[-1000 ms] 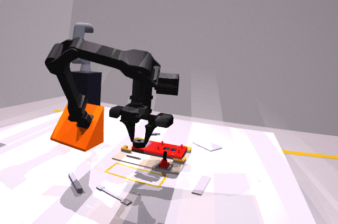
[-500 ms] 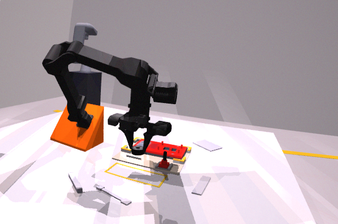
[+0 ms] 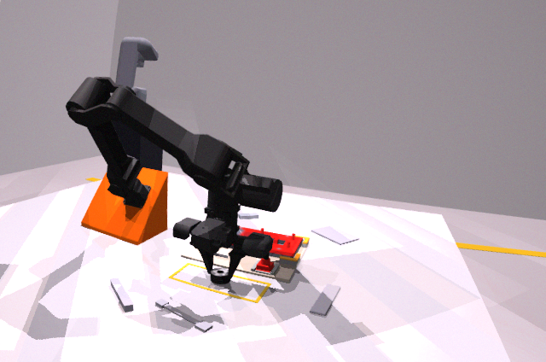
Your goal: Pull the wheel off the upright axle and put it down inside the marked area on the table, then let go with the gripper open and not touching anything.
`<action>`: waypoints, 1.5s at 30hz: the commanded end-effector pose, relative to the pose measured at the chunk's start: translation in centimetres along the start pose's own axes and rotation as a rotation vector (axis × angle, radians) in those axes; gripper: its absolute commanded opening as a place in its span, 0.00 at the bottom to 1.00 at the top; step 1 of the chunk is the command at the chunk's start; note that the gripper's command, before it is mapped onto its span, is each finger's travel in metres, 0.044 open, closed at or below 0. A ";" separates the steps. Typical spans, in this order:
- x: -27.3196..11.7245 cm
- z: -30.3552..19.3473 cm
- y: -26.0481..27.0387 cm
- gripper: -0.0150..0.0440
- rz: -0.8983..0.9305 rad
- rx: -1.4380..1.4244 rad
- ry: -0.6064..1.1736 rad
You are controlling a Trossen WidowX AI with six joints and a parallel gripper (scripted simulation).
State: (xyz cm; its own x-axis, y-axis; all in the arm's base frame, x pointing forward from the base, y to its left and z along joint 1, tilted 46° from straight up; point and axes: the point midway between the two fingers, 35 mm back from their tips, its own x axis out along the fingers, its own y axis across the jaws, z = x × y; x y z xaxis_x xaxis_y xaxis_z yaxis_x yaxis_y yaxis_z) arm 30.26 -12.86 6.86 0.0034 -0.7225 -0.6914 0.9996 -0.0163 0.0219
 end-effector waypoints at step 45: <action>-10.0 -4.0 -8.3 1.00 -0.006 -0.016 0.000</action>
State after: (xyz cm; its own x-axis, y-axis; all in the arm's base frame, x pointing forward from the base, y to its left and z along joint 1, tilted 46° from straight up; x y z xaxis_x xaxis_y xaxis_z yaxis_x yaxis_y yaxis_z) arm 22.60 -2.88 10.61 -0.0019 -0.7231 -0.6908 1.0000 -0.0046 0.0020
